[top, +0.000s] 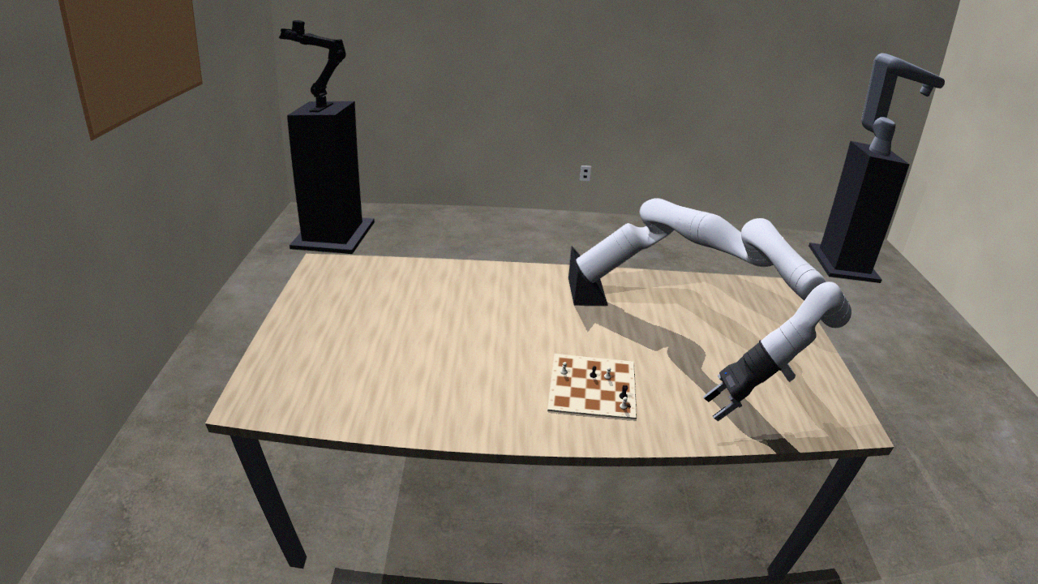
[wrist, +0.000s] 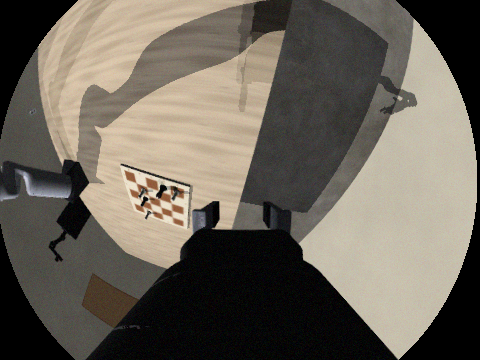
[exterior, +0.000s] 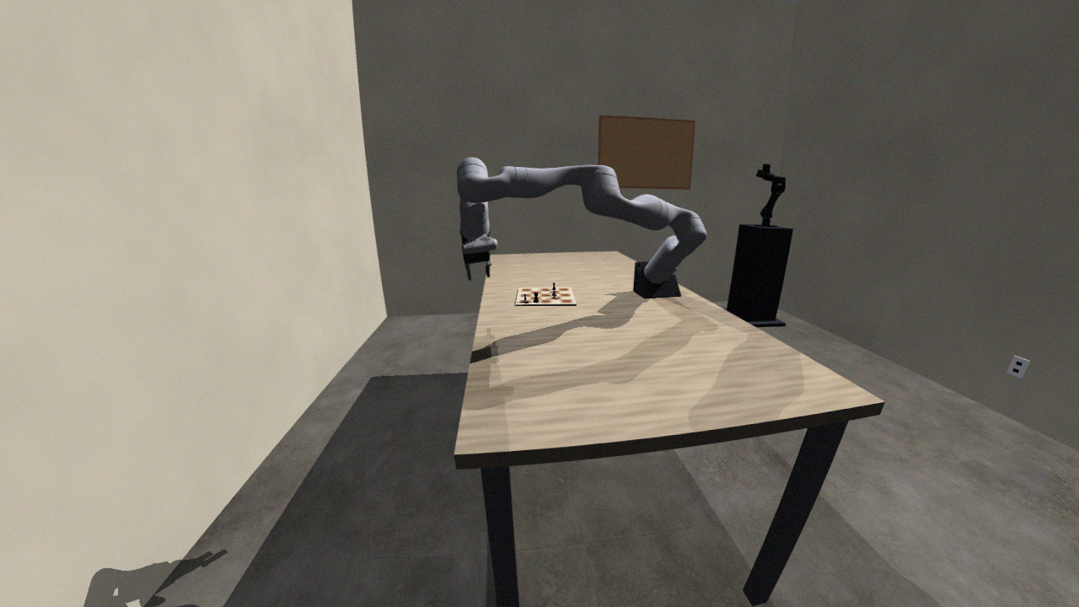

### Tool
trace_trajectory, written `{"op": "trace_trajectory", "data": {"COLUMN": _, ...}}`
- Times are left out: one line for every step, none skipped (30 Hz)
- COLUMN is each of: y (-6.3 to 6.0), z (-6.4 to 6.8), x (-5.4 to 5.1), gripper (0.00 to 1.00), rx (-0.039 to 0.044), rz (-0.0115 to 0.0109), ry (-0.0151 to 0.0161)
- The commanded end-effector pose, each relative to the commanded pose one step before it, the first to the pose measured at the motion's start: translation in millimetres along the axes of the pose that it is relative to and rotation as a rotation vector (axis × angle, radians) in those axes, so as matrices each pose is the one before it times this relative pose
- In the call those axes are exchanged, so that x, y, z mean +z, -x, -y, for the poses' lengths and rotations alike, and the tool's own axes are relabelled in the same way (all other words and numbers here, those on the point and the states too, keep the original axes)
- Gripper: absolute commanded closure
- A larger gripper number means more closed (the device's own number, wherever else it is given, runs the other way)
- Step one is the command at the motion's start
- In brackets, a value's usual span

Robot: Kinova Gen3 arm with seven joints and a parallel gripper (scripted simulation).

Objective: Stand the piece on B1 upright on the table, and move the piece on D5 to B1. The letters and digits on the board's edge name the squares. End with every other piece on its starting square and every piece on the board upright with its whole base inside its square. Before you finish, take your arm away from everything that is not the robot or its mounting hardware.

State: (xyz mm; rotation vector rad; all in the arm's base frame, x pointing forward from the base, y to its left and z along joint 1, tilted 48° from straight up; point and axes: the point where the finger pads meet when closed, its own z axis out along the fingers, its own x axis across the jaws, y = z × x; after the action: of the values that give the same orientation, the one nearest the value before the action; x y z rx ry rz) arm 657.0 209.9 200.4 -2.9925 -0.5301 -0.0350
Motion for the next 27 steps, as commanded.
{"op": "trace_trajectory", "data": {"y": -0.16, "z": -4.68, "x": 1.65, "gripper": 0.0, "rx": 0.00631, "rz": 0.00138, "ry": 0.00028}}
{"op": "trace_trajectory", "data": {"y": 0.0, "z": 0.0, "x": 0.0, "gripper": 0.0, "rx": 0.0, "rz": 0.0, "ry": 0.0}}
{"op": "trace_trajectory", "data": {"y": 0.0, "z": 0.0, "x": 0.0, "gripper": 0.0, "rx": 0.0, "rz": 0.0, "ry": 0.0}}
{"op": "trace_trajectory", "data": {"y": 0.0, "z": 0.0, "x": 0.0, "gripper": 0.0, "rx": 0.0, "rz": 0.0, "ry": 0.0}}
{"op": "trace_trajectory", "data": {"y": 8.93, "z": -13.94, "x": 24.05, "gripper": 0.0, "rx": 0.00218, "rz": 0.04153, "ry": -0.03788}}
{"op": "trace_trajectory", "data": {"y": 0.0, "z": 0.0, "x": 0.0, "gripper": 0.0, "rx": 0.0, "rz": 0.0, "ry": 0.0}}
{"op": "trace_trajectory", "data": {"y": 0.0, "z": 0.0, "x": 0.0, "gripper": 0.0, "rx": 0.0, "rz": 0.0, "ry": 0.0}}
{"op": "trace_trajectory", "data": {"y": 0.0, "z": 0.0, "x": 0.0, "gripper": 0.0, "rx": 0.0, "rz": 0.0, "ry": 0.0}}
{"op": "trace_trajectory", "data": {"y": 0.0, "z": 0.0, "x": 0.0, "gripper": 0.0, "rx": 0.0, "rz": 0.0, "ry": 0.0}}
{"op": "trace_trajectory", "data": {"y": 0.0, "z": 0.0, "x": 0.0, "gripper": 0.0, "rx": 0.0, "rz": 0.0, "ry": 0.0}}
{"op": "trace_trajectory", "data": {"y": 0.0, "z": 0.0, "x": 0.0, "gripper": 0.0, "rx": 0.0, "rz": 0.0, "ry": 0.0}}
{"op": "trace_trajectory", "data": {"y": 0.0, "z": 0.0, "x": 0.0, "gripper": 0.0, "rx": 0.0, "rz": 0.0, "ry": 0.0}}
{"op": "trace_trajectory", "data": {"y": 0.0, "z": 0.0, "x": 0.0, "gripper": 0.0, "rx": 0.0, "rz": 0.0, "ry": 0.0}}
{"op": "trace_trajectory", "data": {"y": 0.0, "z": 0.0, "x": 0.0, "gripper": 0.0, "rx": 0.0, "rz": 0.0, "ry": 0.0}}
{"op": "trace_trajectory", "data": {"y": 0.0, "z": 0.0, "x": 0.0, "gripper": 0.0, "rx": 0.0, "rz": 0.0, "ry": 0.0}}
{"op": "trace_trajectory", "data": {"y": 8.91, "z": -14.41, "x": 23.22, "gripper": 0.0, "rx": 0.00311, "rz": 0.03899, "ry": -0.04123}}
{"op": "trace_trajectory", "data": {"y": 0.0, "z": 0.0, "x": 0.0, "gripper": 0.0, "rx": 0.0, "rz": 0.0, "ry": 0.0}}
{"op": "trace_trajectory", "data": {"y": 0.0, "z": 0.0, "x": 0.0, "gripper": 0.0, "rx": 0.0, "rz": 0.0, "ry": 0.0}}
{"op": "trace_trajectory", "data": {"y": 0.0, "z": 0.0, "x": 0.0, "gripper": 0.0, "rx": 0.0, "rz": 0.0, "ry": 0.0}}
{"op": "trace_trajectory", "data": {"y": 0.0, "z": 0.0, "x": 0.0, "gripper": 0.0, "rx": 0.0, "rz": 0.0, "ry": 0.0}}
{"op": "trace_trajectory", "data": {"y": 0.0, "z": 0.0, "x": 0.0, "gripper": 0.0, "rx": 0.0, "rz": 0.0, "ry": 0.0}}
{"op": "trace_trajectory", "data": {"y": 0.0, "z": 0.0, "x": 0.0, "gripper": 0.0, "rx": 0.0, "rz": 0.0, "ry": 0.0}}
{"op": "trace_trajectory", "data": {"y": 0.0, "z": 0.0, "x": 0.0, "gripper": 0.0, "rx": 0.0, "rz": 0.0, "ry": 0.0}}
{"op": "trace_trajectory", "data": {"y": 0.0, "z": 0.0, "x": 0.0, "gripper": 0.0, "rx": 0.0, "rz": 0.0, "ry": 0.0}}
{"op": "trace_trajectory", "data": {"y": 0.0, "z": 0.0, "x": 0.0, "gripper": 0.0, "rx": 0.0, "rz": 0.0, "ry": 0.0}}
{"op": "trace_trajectory", "data": {"y": 0.0, "z": 0.0, "x": 0.0, "gripper": 0.0, "rx": 0.0, "rz": 0.0, "ry": 0.0}}
{"op": "trace_trajectory", "data": {"y": 0.0, "z": 0.0, "x": 0.0, "gripper": 0.0, "rx": 0.0, "rz": 0.0, "ry": 0.0}}
